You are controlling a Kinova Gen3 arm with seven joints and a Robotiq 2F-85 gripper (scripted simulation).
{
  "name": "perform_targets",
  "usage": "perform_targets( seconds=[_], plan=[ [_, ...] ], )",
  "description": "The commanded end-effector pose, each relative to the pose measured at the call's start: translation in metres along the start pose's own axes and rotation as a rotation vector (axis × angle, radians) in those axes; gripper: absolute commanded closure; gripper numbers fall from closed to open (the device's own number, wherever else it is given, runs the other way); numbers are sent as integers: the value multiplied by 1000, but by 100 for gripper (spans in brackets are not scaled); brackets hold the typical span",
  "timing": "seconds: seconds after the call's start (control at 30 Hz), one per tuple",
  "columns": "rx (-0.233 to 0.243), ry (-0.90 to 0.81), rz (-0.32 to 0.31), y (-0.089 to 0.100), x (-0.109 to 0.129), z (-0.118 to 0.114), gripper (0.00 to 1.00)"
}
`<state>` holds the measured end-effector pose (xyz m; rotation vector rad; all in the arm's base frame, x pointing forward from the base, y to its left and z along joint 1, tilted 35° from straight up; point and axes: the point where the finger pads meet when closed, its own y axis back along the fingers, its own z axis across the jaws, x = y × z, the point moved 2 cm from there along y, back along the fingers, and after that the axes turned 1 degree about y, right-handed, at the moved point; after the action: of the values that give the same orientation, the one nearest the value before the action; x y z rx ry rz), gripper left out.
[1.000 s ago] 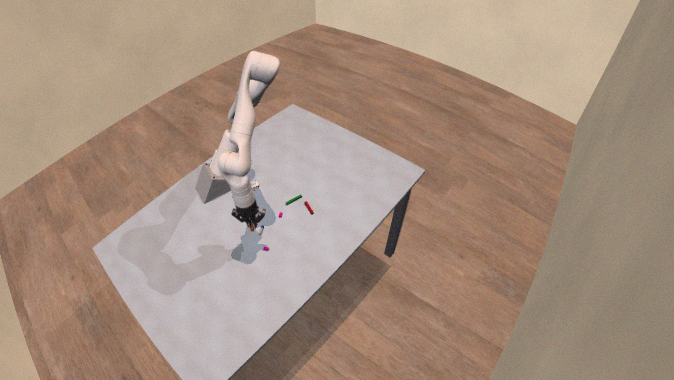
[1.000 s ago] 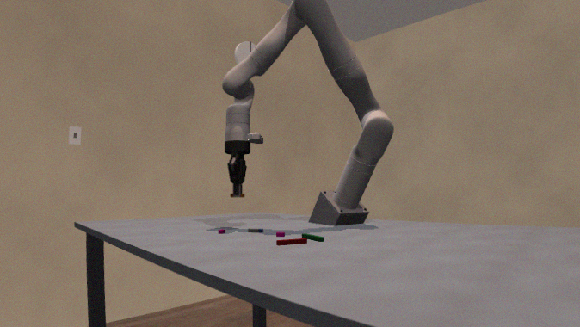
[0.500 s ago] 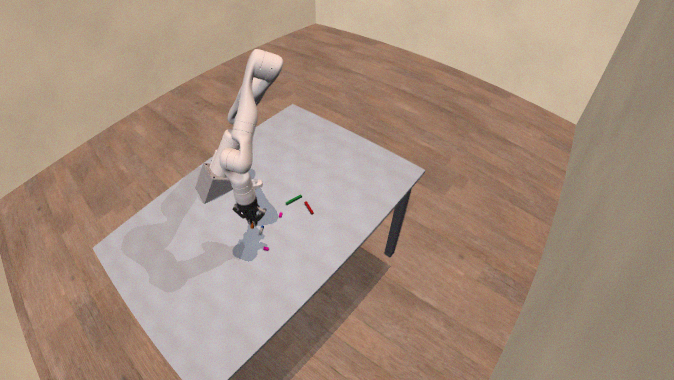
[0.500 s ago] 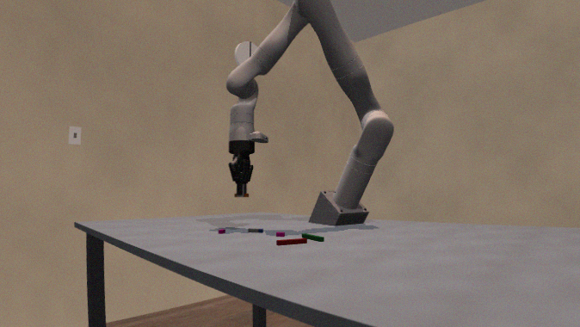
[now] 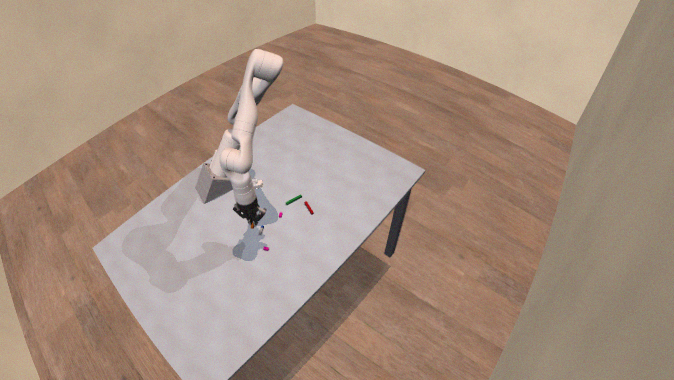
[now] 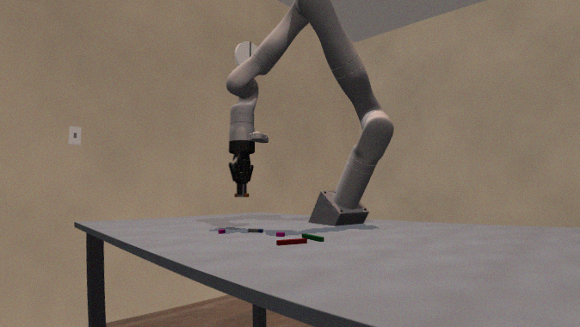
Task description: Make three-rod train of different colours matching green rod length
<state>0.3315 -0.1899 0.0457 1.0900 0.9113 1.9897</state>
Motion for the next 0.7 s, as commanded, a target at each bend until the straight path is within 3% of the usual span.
perform_targets(
  seconds=[0.0, 0.43, 0.67],
  plan=[
    [0, 0, -2, 0, 0, 0, 95],
    [0, -1, -1, -27, -1, 0, 95],
    [0, -1, -1, -58, -1, 1, 95]
  ],
)
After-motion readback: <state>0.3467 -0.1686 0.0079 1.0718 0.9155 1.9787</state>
